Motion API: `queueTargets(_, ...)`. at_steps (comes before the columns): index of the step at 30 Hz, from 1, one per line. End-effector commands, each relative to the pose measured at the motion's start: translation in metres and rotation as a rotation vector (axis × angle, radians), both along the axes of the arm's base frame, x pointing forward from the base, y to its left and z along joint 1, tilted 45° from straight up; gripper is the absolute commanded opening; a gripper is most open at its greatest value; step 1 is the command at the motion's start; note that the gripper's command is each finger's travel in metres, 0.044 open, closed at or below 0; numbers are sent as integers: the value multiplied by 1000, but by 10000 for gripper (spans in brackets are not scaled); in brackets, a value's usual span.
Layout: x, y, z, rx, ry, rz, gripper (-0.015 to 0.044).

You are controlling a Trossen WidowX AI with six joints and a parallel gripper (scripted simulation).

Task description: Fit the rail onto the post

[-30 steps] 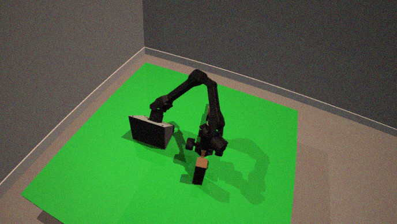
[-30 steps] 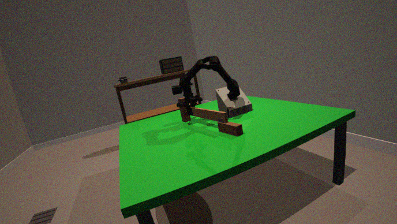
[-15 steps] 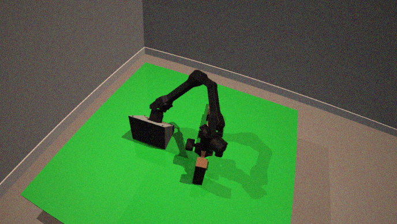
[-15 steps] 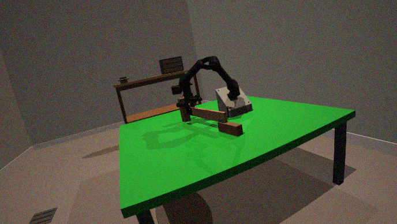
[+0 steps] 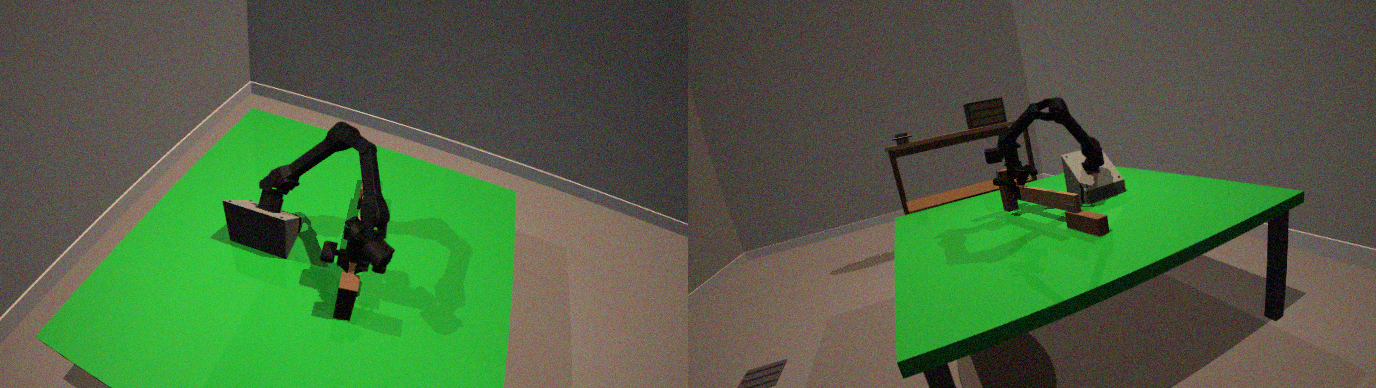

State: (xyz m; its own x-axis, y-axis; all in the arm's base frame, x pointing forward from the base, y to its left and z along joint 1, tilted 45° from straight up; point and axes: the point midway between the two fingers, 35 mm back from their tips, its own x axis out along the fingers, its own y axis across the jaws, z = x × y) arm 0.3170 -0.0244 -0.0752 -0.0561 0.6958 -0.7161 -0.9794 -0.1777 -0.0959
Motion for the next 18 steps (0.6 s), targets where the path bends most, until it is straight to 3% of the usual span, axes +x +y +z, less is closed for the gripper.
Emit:
queueTargets(1, 2, -5, 0, -5, -8, -5, 0)
queueTargets(18, 3, -8, -3, -5, -8, -5, 0)
